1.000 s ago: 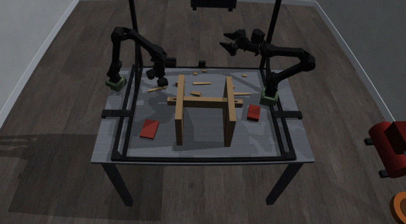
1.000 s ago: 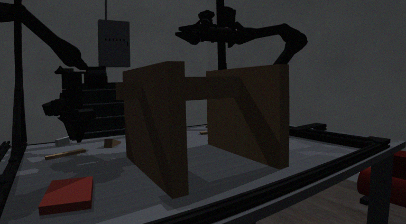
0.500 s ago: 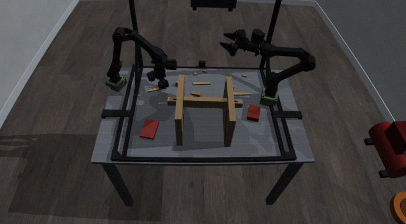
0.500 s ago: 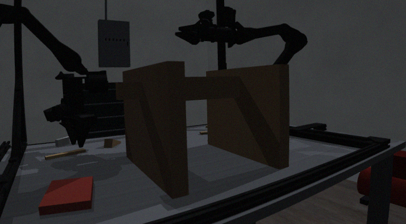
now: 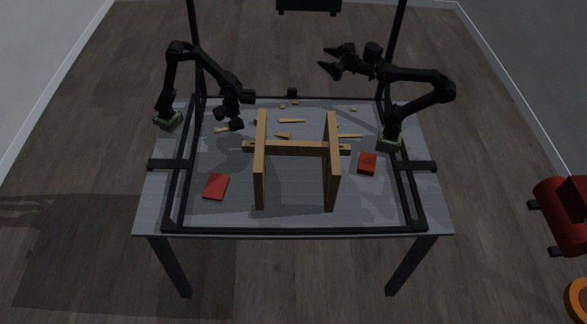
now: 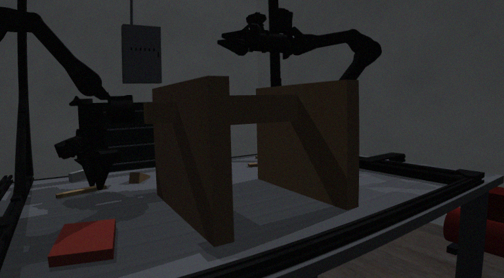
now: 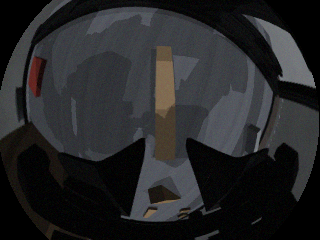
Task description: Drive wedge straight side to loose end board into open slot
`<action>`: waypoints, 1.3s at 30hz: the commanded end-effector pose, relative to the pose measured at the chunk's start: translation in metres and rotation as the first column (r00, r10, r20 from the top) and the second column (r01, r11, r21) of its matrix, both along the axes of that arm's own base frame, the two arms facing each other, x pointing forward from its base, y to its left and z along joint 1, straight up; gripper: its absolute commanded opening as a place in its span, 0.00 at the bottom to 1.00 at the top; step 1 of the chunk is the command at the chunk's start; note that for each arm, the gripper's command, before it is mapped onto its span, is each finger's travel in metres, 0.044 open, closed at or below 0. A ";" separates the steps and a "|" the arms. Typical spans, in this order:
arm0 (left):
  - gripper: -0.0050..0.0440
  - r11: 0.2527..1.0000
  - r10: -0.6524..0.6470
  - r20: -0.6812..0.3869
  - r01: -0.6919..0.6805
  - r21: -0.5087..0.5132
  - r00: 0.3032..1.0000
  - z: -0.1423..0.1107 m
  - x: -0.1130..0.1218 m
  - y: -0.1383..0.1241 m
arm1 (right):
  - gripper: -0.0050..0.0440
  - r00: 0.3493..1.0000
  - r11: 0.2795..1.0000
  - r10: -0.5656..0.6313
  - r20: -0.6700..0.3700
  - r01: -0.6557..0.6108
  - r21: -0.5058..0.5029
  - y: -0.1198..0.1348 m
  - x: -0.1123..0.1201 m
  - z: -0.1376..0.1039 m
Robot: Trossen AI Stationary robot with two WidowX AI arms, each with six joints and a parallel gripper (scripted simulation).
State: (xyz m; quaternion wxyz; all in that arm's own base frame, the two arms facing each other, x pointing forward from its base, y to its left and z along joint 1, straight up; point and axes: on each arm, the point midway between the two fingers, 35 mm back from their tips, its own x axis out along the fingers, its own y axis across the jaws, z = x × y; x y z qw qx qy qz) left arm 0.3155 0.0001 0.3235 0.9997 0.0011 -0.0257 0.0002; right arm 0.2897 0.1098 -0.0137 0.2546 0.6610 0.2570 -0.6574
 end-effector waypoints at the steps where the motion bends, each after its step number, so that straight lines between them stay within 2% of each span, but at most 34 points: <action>1: 1.00 1.000 0.000 -0.001 0.000 -0.002 1.000 -0.001 0.000 0.000 | 0.44 1.000 1.000 -0.001 -0.003 0.000 -0.005 -0.001 -0.001 -0.003; 20: 1.00 1.000 0.000 -0.001 0.000 -0.002 1.000 -0.001 0.000 0.000 | 0.21 1.000 1.000 -0.001 -0.003 0.000 -0.005 -0.001 -0.001 -0.003; 22: 1.00 1.000 0.000 -0.001 0.000 -0.002 1.000 -0.001 0.000 0.000 | 0.12 1.000 1.000 -0.001 -0.003 0.000 -0.005 0.000 0.000 0.011; 25: 1.00 1.000 0.000 -0.001 0.000 -0.002 1.000 -0.001 0.000 0.000 | 0.10 1.000 1.000 -0.001 -0.003 0.000 -0.005 0.000 -0.001 0.054; 31: 1.00 1.000 0.000 -0.001 0.000 -0.002 1.000 -0.001 0.000 0.000 | 0.10 1.000 1.000 -0.001 -0.003 0.000 -0.005 0.000 -0.002 0.058; 33: 0.90 0.999 0.009 -0.004 -0.008 0.035 1.000 -0.005 0.007 0.001 | 0.10 1.000 1.000 -0.001 -0.003 0.000 -0.005 0.000 -0.002 0.058; 36: 0.76 0.980 0.047 -0.016 -0.043 0.194 0.999 -0.024 0.034 0.004 | 0.10 1.000 1.000 -0.001 -0.003 0.000 -0.005 0.000 -0.002 0.058; 39: 0.61 0.931 0.087 -0.031 -0.070 0.358 0.996 -0.049 0.060 0.008 | 0.10 1.000 1.000 -0.001 -0.003 0.000 -0.005 0.000 -0.002 0.058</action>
